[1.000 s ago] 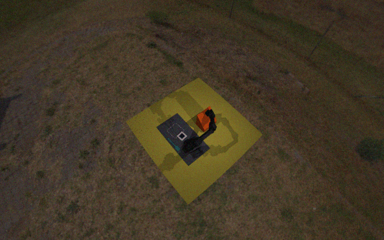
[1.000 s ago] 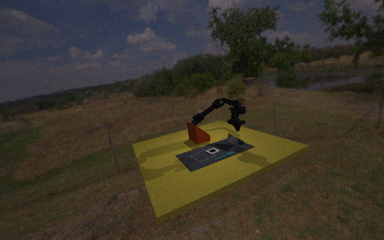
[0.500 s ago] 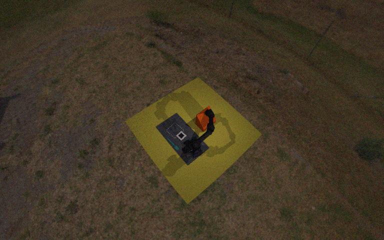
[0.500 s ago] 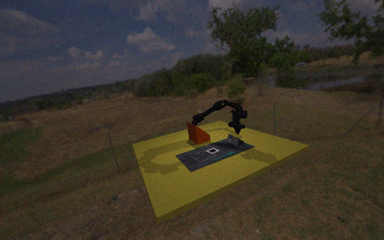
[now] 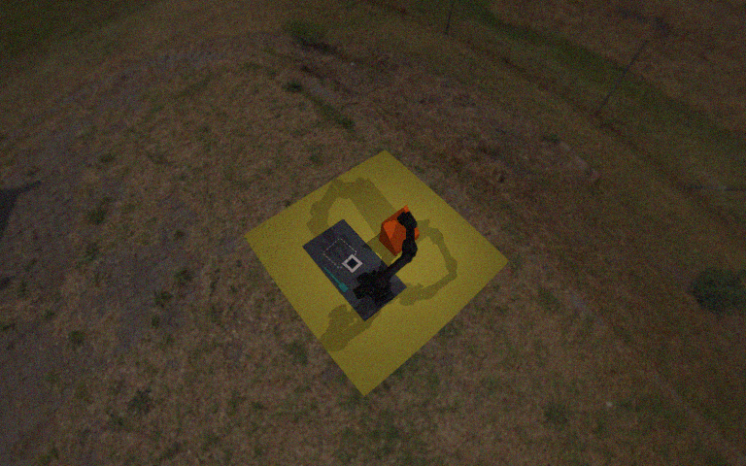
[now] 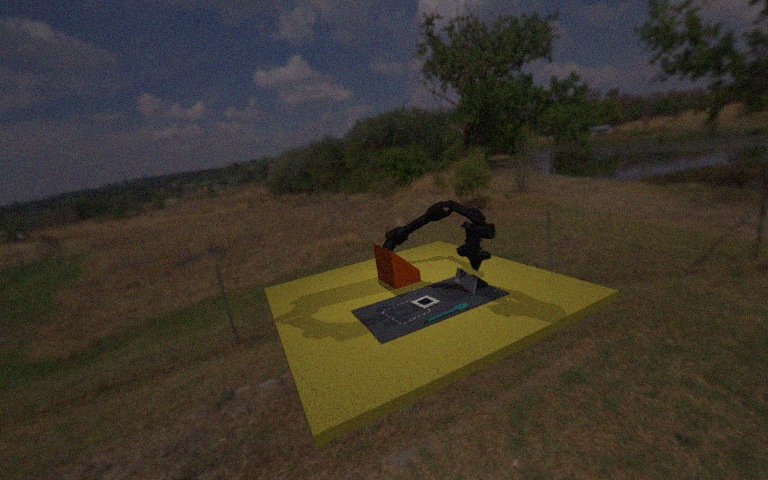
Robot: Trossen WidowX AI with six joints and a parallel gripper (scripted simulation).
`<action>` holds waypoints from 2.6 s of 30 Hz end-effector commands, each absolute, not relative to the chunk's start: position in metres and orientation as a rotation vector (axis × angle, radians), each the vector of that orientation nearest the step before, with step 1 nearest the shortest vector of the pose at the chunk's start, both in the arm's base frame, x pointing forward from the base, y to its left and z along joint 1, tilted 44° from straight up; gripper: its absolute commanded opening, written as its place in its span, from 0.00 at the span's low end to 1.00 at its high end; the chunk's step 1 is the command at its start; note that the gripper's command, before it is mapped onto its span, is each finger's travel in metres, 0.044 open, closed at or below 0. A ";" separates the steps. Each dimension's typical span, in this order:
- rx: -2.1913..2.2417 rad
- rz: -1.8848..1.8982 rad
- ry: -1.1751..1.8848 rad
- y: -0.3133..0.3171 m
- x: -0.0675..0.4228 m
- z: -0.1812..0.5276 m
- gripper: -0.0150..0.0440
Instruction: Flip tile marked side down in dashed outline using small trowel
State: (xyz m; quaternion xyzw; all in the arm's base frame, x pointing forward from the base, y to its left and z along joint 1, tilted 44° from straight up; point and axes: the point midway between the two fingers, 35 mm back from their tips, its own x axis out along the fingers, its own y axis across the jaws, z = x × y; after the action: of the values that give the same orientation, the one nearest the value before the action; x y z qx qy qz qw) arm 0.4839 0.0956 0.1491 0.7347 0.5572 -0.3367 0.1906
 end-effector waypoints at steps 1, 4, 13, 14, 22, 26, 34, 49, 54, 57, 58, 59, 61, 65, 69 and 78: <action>2.060 -0.961 1.568 0.103 0.483 0.144 0.42; 2.061 -0.965 1.569 0.107 0.483 0.141 0.42; 2.062 -0.973 1.570 0.115 0.483 0.135 0.42; 2.062 -0.973 1.570 0.116 0.483 0.135 0.42; 2.062 -0.974 1.570 0.118 0.483 0.124 0.42; 2.062 -0.974 1.570 0.119 0.482 0.118 0.42; 2.062 -0.974 1.570 0.119 0.482 0.117 0.42; 2.062 -0.974 1.570 0.119 0.482 0.117 0.42; 2.062 -0.974 1.570 0.119 0.482 0.117 0.42; 2.062 -0.974 1.570 0.119 0.482 0.117 0.42; 2.062 -0.974 1.570 0.119 0.482 0.117 0.42; 2.062 -0.974 1.570 0.119 0.482 0.117 0.42; 2.062 -0.974 1.570 0.119 0.482 0.117 0.42; 2.062 -0.974 1.570 0.119 0.482 0.117 0.42; 2.062 -0.974 1.570 0.119 0.482 0.117 0.42; 2.062 -0.974 1.570 0.119 0.482 0.117 0.42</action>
State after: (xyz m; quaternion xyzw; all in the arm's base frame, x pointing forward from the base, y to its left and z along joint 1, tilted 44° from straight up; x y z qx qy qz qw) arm 0.4830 0.1177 0.1190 0.7333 0.5575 -0.3421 0.1856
